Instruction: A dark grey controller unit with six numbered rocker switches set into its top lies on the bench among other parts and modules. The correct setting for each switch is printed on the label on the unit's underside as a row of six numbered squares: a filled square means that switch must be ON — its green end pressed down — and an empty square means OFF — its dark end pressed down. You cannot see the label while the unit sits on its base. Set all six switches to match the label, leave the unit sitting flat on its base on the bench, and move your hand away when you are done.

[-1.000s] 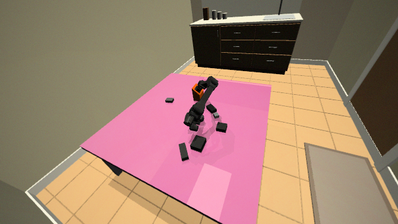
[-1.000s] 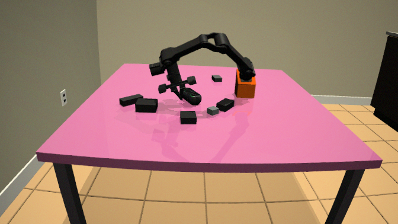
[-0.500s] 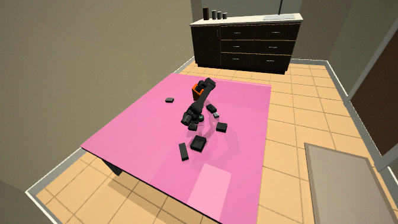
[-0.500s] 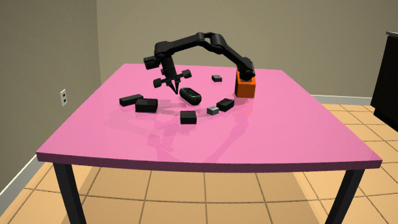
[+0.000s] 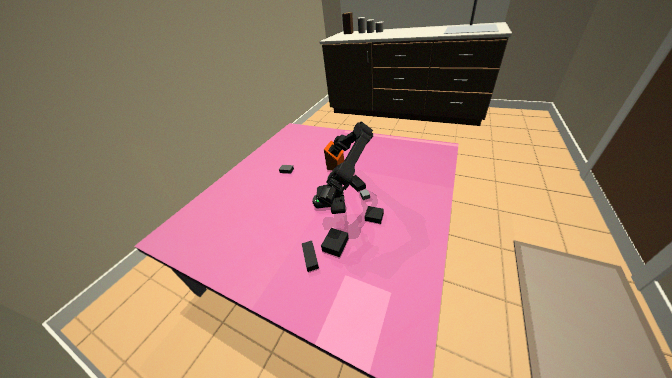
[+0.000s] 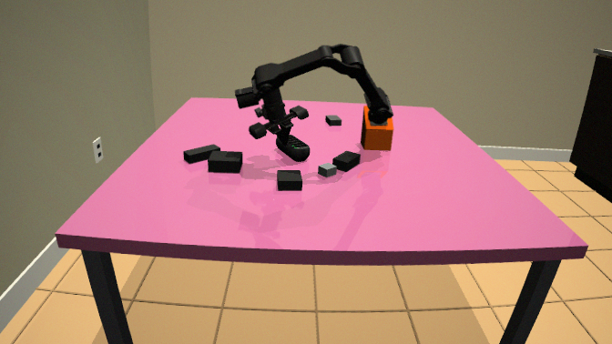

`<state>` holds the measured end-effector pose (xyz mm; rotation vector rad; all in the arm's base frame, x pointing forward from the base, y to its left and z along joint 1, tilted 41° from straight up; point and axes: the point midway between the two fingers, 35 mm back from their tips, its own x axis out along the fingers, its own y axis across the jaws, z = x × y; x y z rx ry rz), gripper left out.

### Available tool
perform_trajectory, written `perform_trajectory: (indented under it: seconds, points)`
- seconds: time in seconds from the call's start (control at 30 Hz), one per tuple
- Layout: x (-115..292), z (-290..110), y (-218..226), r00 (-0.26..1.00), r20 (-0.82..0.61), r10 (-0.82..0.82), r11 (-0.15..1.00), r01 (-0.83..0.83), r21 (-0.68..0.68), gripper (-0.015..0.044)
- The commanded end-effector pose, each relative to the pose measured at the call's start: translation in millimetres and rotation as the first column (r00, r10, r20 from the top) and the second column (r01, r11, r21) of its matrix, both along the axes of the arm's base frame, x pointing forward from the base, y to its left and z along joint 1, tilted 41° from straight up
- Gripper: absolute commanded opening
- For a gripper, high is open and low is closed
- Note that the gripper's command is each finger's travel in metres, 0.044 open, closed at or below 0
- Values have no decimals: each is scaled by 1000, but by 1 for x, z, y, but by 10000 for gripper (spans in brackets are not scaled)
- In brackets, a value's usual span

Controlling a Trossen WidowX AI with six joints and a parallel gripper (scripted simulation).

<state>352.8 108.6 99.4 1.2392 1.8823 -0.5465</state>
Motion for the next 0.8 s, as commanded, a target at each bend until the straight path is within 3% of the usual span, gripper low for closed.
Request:
perform_trajectory:
  seconds: [0.0,0.77]
  points:
    - [-2,-1,0,1000,16,14,1000,-14,-4,0]
    - [1,-29,25,1000,17,14,1000,-14,-2,0]
